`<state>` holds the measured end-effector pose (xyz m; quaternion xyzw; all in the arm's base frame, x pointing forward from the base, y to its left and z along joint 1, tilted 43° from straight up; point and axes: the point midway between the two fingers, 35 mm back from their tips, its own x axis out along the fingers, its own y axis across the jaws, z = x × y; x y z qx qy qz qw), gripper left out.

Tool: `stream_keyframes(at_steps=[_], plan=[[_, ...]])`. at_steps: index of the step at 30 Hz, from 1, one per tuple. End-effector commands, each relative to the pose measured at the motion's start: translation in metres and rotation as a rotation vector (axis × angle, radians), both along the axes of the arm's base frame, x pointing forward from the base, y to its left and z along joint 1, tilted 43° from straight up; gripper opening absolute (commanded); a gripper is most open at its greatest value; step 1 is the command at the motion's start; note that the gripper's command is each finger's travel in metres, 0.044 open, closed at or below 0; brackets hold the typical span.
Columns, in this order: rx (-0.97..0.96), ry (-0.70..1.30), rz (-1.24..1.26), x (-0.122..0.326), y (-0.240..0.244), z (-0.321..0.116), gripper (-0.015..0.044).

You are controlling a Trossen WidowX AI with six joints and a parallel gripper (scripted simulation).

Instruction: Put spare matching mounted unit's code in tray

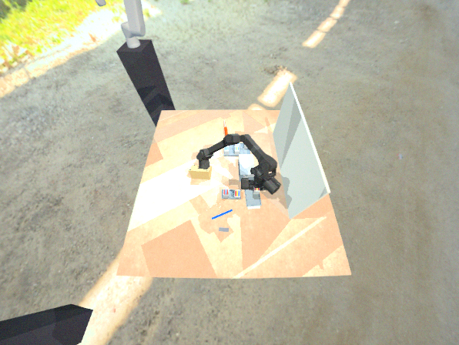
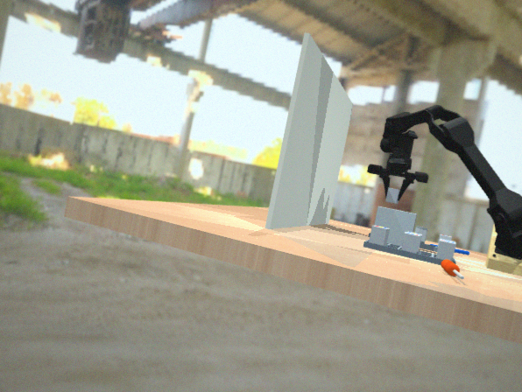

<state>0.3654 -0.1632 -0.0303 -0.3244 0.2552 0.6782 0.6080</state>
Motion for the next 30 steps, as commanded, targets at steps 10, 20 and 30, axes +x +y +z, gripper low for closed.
stream_keyframes(at_steps=[10, 20, 30], plan=[[0.003, -0.001, -0.006, 0.001, 0.006, -0.007, 0.0], [0.003, -0.001, -0.006, 0.002, 0.01, -0.012, 0.0], [0.003, -0.002, -0.006, 0.002, 0.015, -0.018, 0.0]])
